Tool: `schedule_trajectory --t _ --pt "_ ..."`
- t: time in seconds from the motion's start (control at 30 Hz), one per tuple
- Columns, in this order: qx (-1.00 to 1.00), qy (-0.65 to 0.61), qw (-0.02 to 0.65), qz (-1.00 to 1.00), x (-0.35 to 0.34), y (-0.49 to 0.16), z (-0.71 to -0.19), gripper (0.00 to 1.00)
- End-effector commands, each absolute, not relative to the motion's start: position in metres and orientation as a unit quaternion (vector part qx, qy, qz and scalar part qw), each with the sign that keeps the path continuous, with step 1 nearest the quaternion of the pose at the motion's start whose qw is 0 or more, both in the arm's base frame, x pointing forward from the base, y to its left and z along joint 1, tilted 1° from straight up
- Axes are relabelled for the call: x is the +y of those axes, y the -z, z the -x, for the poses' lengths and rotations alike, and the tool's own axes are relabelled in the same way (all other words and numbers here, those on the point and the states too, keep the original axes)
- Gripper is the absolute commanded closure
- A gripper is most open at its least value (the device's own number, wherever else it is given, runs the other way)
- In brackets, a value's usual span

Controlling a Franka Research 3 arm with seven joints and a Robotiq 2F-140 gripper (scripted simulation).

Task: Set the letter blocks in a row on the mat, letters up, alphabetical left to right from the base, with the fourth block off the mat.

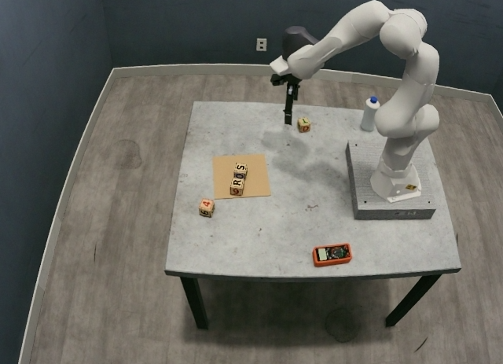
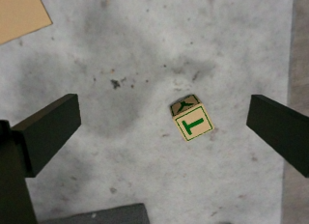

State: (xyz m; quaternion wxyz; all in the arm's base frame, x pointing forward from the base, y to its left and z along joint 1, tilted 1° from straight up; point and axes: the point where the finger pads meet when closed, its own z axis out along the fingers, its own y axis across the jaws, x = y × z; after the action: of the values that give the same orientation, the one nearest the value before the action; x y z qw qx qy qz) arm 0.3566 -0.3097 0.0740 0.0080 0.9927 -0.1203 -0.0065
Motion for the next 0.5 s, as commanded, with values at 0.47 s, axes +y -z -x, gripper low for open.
schedule_trajectory --t 0.47 --pt "0.017 -0.003 0.002 -1.000 -0.325 -0.075 -0.331 0.00"
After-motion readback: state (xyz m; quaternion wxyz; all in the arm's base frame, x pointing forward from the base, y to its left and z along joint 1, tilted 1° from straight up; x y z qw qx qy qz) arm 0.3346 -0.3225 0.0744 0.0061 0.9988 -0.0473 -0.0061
